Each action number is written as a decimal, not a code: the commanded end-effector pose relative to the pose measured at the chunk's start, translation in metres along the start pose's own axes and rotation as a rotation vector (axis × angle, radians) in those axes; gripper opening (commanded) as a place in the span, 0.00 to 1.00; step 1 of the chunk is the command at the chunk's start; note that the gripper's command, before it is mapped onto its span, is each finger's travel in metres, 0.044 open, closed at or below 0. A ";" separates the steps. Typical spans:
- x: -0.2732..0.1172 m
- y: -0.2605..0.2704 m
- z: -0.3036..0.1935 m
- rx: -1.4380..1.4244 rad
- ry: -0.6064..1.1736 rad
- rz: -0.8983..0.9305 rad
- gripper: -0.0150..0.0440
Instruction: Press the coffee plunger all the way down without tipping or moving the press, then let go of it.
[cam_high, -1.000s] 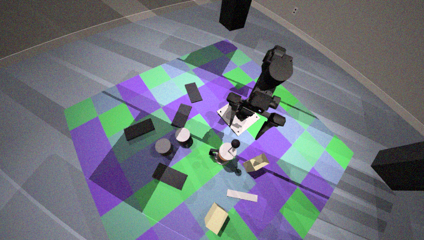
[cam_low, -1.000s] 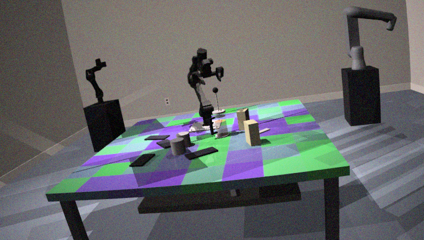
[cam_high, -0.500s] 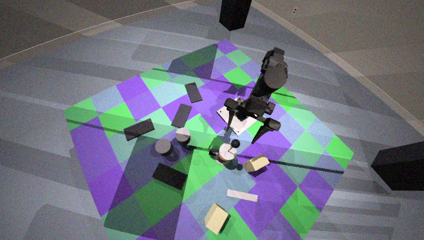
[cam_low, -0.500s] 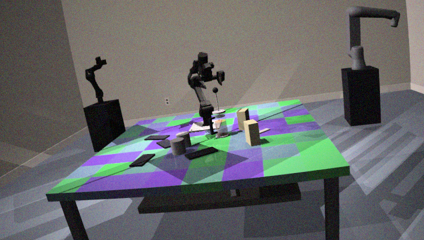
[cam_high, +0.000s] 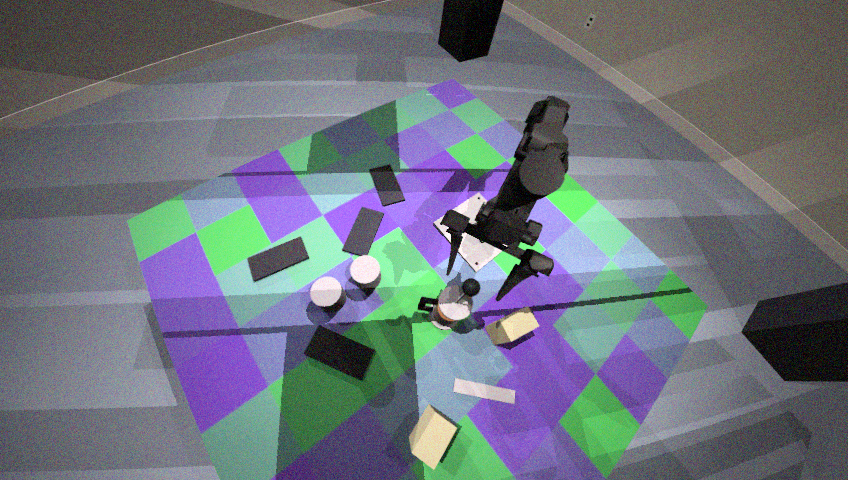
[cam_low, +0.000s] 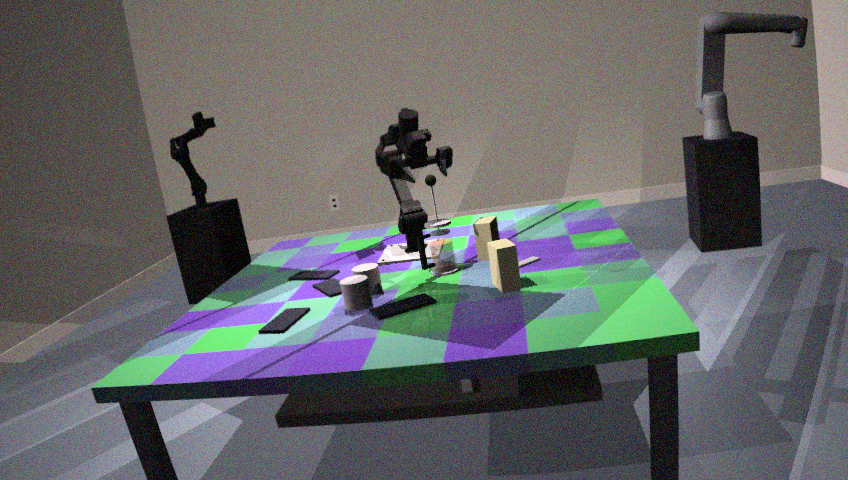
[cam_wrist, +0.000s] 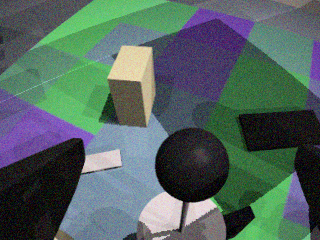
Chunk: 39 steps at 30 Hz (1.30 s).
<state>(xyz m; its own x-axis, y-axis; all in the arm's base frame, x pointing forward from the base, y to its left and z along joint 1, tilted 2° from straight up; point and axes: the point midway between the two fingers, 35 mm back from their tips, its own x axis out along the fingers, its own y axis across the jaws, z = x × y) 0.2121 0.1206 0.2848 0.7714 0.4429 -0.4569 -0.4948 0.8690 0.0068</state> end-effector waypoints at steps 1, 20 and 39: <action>0.006 0.000 -0.002 -0.005 0.007 -0.004 1.00; 0.006 0.000 -0.002 -0.005 0.007 -0.004 0.47; 0.019 -0.001 -0.020 -0.005 0.007 -0.004 0.47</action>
<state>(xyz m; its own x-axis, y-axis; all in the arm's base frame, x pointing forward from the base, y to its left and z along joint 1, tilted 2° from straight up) 0.2187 0.1240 0.2747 0.7836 0.4468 -0.4317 -0.4931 0.8700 0.0054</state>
